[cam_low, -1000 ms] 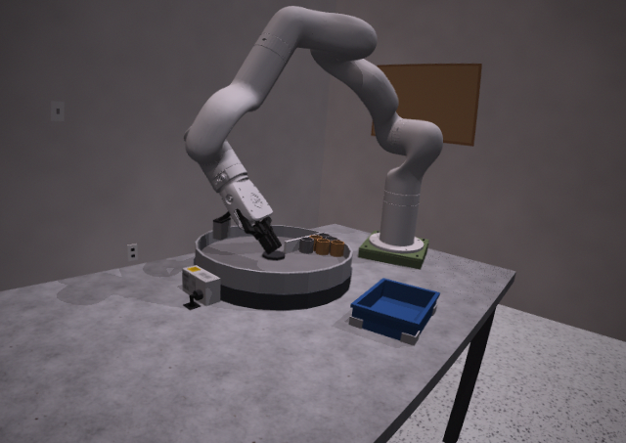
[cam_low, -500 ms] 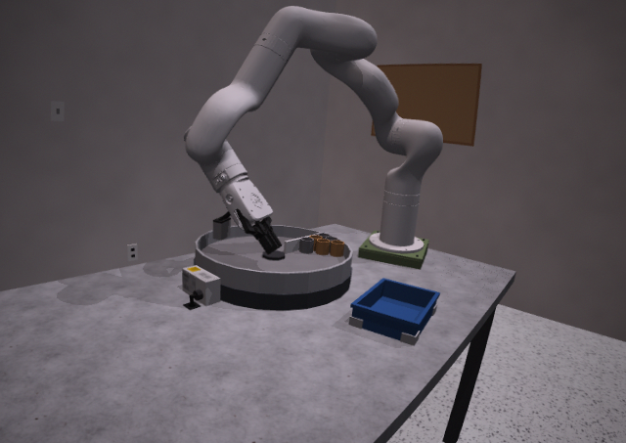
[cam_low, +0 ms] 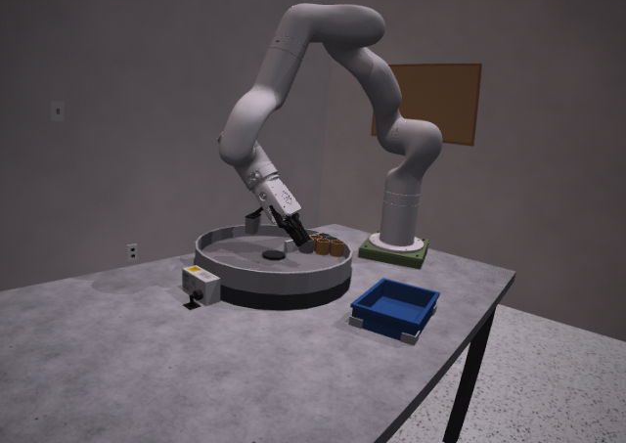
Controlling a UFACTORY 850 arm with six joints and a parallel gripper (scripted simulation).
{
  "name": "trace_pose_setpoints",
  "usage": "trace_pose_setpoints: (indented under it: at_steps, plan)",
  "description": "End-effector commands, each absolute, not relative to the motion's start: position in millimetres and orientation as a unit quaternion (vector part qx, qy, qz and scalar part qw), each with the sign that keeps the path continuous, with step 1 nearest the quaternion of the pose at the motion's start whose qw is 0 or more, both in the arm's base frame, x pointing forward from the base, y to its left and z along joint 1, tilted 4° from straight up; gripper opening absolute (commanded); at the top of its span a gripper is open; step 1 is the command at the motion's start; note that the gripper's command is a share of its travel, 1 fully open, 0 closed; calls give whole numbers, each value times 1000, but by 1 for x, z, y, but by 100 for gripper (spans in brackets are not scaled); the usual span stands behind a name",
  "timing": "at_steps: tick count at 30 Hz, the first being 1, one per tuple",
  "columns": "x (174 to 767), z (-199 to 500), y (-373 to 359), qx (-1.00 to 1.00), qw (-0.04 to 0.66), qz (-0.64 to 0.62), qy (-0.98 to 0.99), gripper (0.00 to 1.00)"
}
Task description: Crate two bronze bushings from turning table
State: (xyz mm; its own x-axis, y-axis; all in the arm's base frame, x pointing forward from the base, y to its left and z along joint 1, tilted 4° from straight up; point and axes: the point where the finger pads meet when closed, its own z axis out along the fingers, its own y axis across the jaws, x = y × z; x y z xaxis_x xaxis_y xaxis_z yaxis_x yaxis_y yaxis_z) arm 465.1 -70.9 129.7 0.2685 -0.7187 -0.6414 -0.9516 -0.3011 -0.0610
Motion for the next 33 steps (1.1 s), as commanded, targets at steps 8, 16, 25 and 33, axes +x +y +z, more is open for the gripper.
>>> trace_pose_setpoints:
  at_steps: [8, 16, 25, 33]
  plan:
    - [368, 125, -68, -765, 227, 254, 547, 10]
    - [316, 121, -65, -765, 228, 254, 547, 10]
    - [303, 120, -64, -765, 228, 254, 547, 10]
    - [303, 120, -64, -765, 228, 254, 547, 10]
